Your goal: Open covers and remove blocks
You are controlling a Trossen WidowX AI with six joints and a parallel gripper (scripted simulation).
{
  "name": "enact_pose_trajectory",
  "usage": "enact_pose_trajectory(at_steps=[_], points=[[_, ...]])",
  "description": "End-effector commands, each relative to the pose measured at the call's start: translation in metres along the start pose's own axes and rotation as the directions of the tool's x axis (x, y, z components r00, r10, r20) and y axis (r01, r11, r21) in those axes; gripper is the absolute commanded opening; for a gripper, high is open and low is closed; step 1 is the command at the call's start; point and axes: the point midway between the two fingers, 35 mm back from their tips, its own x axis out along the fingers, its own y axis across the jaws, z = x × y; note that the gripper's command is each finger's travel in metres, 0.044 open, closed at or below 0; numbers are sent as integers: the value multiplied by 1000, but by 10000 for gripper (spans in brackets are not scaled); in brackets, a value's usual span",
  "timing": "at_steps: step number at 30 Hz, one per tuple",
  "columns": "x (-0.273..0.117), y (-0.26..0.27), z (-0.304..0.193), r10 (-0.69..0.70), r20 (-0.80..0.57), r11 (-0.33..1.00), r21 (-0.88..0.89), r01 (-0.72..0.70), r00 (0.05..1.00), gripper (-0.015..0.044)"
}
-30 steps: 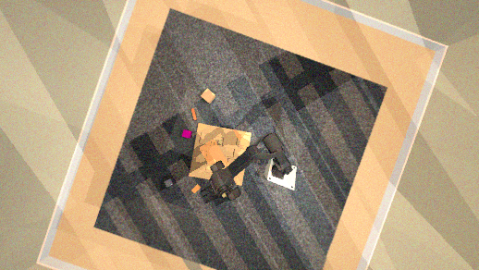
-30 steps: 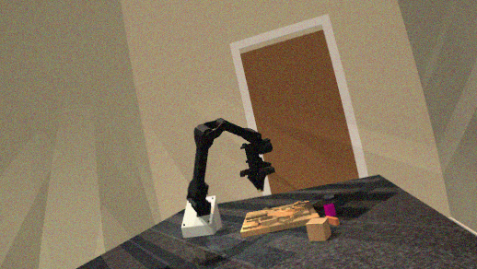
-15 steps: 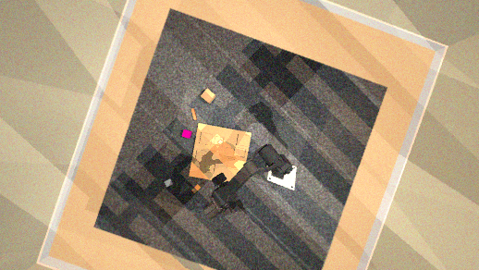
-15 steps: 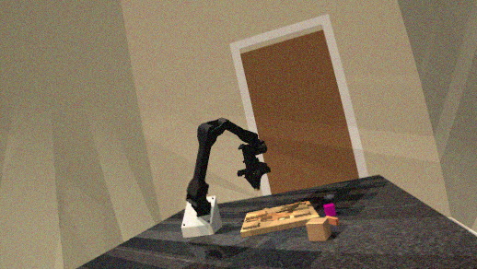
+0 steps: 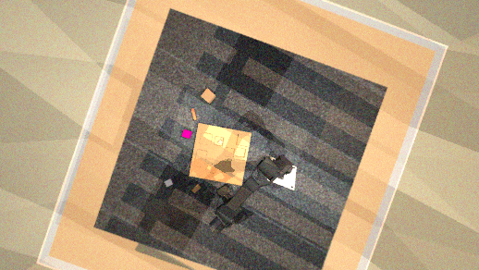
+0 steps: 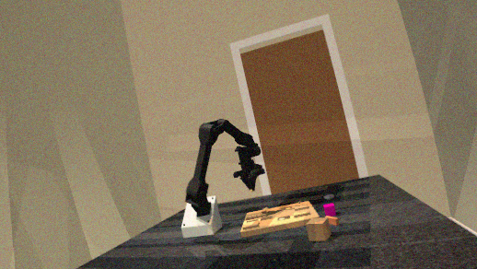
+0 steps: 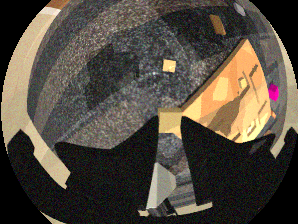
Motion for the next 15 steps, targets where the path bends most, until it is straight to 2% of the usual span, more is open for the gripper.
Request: enact_pose_trajectory(at_steps=[1, 15], points=[[3, 16, 3, 0, -2, 1000, 9, 0, 1000, 80], [18, 29, 6, -4, -7, 1000, 11, 4, 1000, 80]])
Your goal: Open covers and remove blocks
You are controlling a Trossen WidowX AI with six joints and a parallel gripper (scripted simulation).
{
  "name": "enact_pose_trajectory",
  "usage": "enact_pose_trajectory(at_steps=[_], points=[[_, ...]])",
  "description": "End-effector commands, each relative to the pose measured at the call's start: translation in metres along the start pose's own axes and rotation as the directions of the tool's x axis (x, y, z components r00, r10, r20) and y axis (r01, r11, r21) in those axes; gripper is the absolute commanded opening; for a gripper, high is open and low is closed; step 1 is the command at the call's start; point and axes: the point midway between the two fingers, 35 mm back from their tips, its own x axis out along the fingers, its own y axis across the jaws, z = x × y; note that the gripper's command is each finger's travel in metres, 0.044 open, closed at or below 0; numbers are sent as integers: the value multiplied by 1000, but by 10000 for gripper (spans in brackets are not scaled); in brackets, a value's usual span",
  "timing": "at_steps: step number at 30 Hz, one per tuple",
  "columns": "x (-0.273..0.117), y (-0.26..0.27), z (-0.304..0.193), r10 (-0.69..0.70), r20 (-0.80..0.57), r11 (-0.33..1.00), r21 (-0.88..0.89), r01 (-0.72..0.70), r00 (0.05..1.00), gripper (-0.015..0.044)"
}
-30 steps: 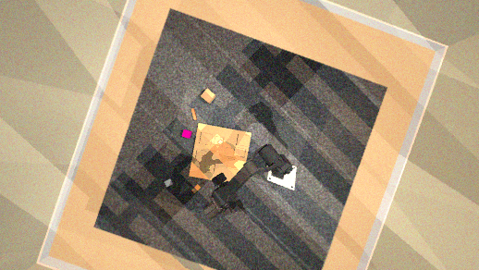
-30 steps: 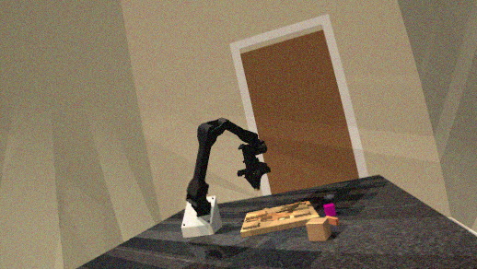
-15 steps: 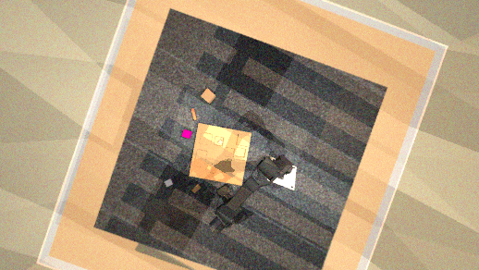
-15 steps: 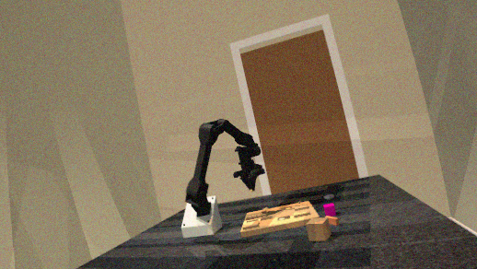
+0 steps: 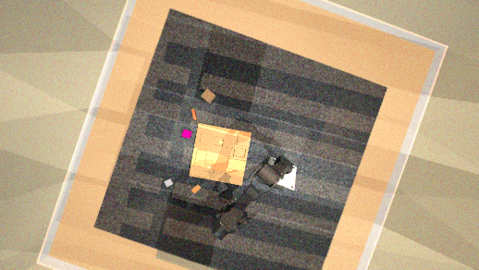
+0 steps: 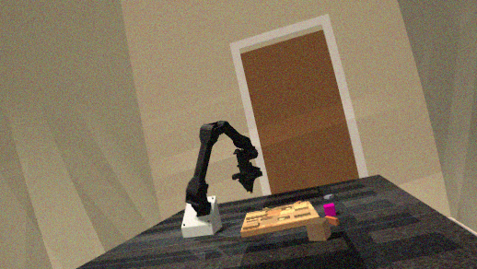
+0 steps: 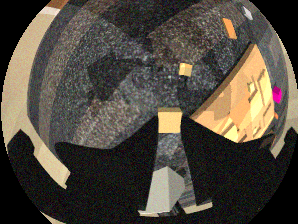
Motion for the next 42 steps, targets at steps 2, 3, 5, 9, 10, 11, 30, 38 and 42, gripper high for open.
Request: enact_pose_trajectory(at_steps=[2, 3, 5, 9, 10, 11, 30, 38, 42], points=[[10, 1, 0, -1, -4, 1000, 3, 1, 1000, 80], [11, 1, 1, -1, -4, 1000, 3, 1, 1000, 80], [15, 1, 1, -1, -4, 1000, 3, 1, 1000, 80], [21, 1, 2, -1, -4, 1000, 3, 1, 1000, 80], [23, 1, 2, -1, -4, 1000, 3, 1, 1000, 80], [24, 1, 2, -1, -4, 1000, 3, 1, 1000, 80], [56, 0, 3, -2, -4, 1000, 3, 2, 1000, 80], [69, 0, 2, -2, -4, 1000, 4, 2, 1000, 80], [76, 0, 1, -2, -5, 1000, 4, 2, 1000, 80]])
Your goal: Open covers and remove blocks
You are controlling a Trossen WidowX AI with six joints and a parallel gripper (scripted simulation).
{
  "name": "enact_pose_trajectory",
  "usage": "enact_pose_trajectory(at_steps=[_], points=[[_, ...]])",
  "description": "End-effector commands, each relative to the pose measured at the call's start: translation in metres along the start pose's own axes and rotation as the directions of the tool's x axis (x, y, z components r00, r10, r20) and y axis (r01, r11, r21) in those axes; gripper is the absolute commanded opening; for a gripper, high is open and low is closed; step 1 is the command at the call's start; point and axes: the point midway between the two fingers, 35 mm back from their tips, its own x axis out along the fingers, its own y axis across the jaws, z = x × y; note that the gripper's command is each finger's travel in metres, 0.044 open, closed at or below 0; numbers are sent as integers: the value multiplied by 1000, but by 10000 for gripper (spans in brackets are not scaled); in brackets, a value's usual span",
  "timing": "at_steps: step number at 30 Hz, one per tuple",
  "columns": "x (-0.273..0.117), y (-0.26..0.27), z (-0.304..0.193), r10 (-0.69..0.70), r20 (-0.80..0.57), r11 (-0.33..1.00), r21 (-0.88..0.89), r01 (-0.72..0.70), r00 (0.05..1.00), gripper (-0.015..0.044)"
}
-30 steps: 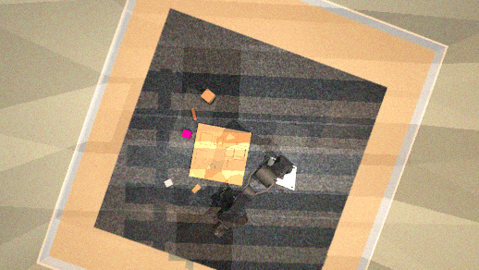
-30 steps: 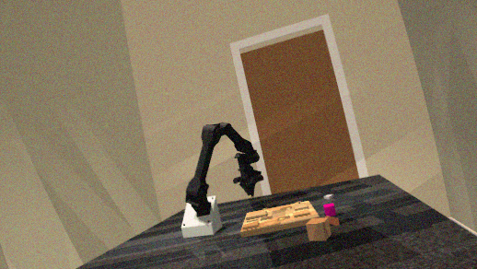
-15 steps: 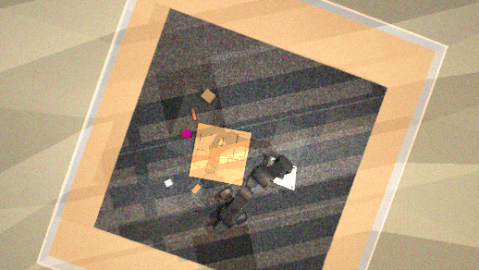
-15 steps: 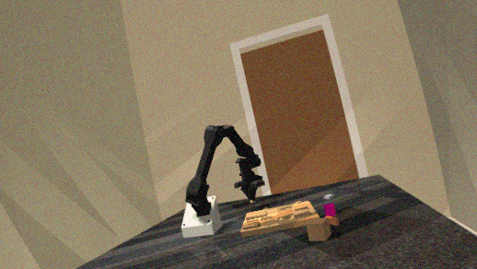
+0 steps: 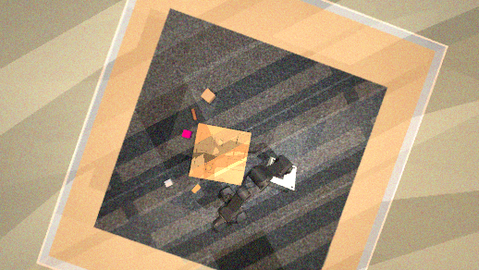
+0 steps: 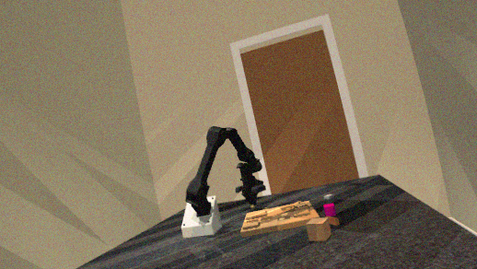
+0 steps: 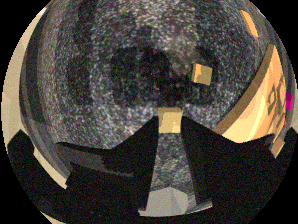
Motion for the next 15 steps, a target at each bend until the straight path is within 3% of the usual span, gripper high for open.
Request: enact_pose_trajectory(at_steps=[1, 15], points=[[8, 0, -1, -5, -2, 1000, -8, 5, 1000, 80], [30, 0, -4, -6, -3, 1000, -7, 6, 1000, 80]])
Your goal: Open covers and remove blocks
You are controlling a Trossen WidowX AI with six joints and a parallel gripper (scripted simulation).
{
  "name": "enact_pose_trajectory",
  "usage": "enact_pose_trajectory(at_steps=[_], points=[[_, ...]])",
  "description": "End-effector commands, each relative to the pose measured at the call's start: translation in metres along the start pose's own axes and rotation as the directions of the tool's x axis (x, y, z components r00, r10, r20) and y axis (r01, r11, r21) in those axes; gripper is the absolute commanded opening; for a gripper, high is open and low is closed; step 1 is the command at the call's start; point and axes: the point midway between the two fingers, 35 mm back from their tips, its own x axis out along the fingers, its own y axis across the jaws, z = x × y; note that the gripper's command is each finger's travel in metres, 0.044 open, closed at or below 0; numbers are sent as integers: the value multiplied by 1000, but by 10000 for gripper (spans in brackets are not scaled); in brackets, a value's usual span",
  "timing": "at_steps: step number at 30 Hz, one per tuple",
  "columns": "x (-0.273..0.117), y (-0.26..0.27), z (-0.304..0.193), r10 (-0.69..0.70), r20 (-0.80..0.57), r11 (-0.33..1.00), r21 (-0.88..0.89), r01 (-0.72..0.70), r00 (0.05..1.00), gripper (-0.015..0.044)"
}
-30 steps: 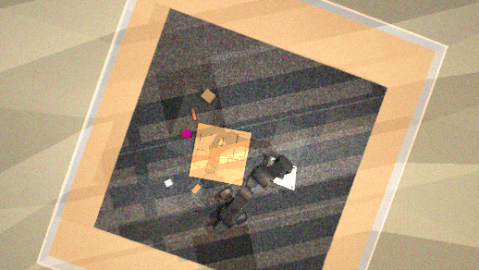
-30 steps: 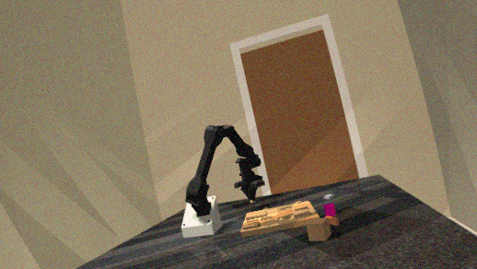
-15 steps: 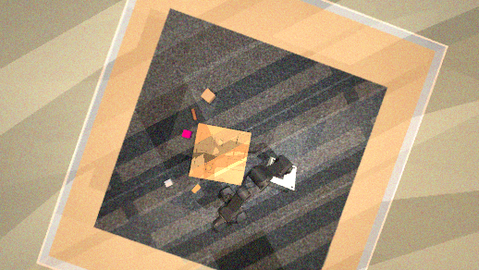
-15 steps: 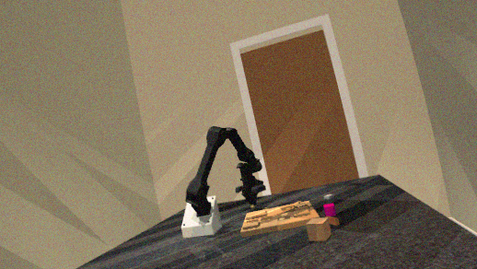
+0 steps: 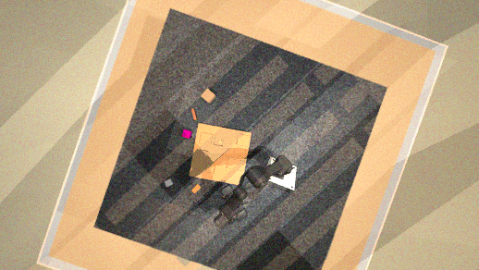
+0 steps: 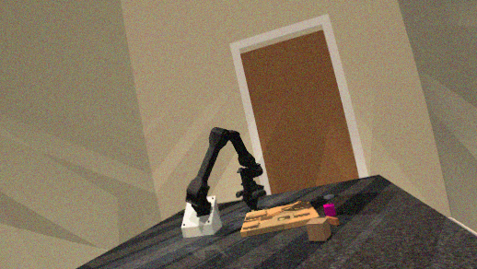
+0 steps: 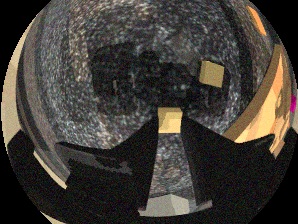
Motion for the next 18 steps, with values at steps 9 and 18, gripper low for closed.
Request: enact_pose_trajectory(at_steps=[9, 18], points=[[4, 0, -1, 0, -2, 1000, 0, 0, 1000, 238], [0, 0, 0, 0, -1, 1000, -1, 0, 1000, 440]])
